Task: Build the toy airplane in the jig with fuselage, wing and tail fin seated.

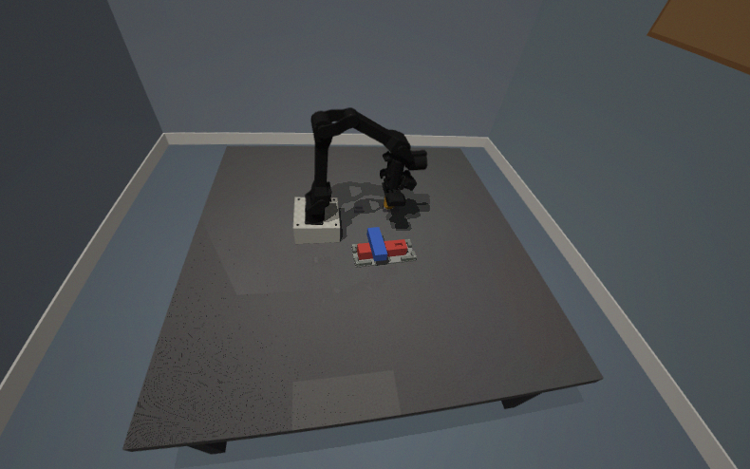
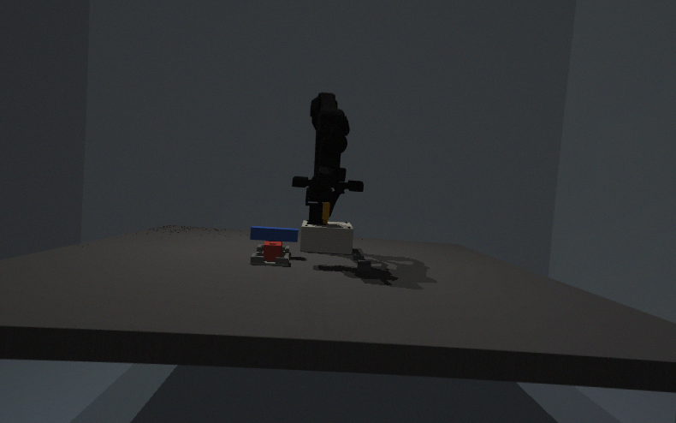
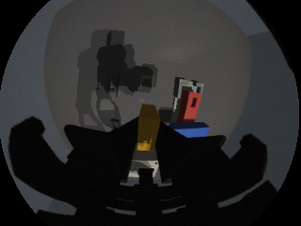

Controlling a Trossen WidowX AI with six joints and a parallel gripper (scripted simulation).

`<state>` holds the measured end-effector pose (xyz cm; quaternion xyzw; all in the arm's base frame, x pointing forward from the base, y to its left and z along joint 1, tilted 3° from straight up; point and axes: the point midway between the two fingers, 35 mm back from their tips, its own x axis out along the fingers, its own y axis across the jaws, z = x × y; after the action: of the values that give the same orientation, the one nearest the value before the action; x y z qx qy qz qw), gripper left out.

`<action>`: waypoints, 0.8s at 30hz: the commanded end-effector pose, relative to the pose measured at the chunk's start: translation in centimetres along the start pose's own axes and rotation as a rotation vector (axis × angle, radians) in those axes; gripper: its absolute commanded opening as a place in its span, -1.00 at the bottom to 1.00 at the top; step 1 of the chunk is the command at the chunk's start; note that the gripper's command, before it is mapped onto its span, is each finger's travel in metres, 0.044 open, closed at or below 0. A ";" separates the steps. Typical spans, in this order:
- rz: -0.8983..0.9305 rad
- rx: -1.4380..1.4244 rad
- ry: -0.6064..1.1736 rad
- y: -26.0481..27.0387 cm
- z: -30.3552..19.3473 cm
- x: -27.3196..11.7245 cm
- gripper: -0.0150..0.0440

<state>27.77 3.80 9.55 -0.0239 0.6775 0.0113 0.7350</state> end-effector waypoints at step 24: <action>-0.005 -0.037 -0.007 -7.5 2.3 1.4 -0.49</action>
<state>30.21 -2.78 8.52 -0.0369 0.6767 0.0174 0.7352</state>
